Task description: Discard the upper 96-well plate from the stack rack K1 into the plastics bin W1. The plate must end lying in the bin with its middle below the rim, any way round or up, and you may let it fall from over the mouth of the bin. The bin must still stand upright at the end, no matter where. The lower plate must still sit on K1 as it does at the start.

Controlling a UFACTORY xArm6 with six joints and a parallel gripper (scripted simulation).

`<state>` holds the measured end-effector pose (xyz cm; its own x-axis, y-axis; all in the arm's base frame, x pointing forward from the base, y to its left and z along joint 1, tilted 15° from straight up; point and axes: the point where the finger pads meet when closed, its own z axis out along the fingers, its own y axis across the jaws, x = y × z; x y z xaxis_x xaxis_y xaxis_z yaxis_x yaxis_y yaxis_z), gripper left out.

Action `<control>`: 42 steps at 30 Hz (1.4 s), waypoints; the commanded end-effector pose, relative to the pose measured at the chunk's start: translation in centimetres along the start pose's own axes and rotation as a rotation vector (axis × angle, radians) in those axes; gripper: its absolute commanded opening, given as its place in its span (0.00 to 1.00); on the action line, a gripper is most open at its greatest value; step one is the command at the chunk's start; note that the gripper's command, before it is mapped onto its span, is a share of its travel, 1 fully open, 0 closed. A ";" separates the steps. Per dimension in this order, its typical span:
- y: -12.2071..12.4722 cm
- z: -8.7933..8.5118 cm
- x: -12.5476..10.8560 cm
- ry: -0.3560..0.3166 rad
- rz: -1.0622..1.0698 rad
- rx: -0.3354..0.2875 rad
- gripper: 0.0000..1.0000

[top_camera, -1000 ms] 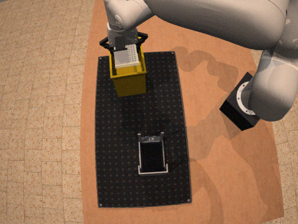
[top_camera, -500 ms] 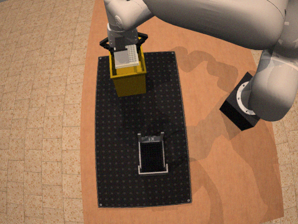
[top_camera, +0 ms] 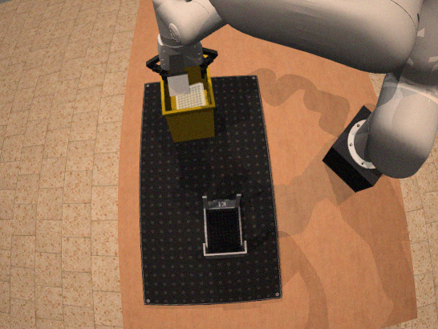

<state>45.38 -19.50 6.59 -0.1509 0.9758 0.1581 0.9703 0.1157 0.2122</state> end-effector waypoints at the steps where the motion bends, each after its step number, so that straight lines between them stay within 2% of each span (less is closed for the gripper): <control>1: 0.1 -0.2 -0.1 -0.003 -0.001 -0.003 1.00; 23: 0.1 -0.2 -0.1 -0.003 -0.001 -0.003 1.00; 31: 0.1 -2.3 -0.1 -0.003 -0.001 -0.003 1.00; 42: 0.1 -4.2 -0.1 -0.003 -0.001 -0.003 1.00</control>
<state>44.71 -20.19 10.11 -0.1509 0.9760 0.1573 0.9702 0.1157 0.2130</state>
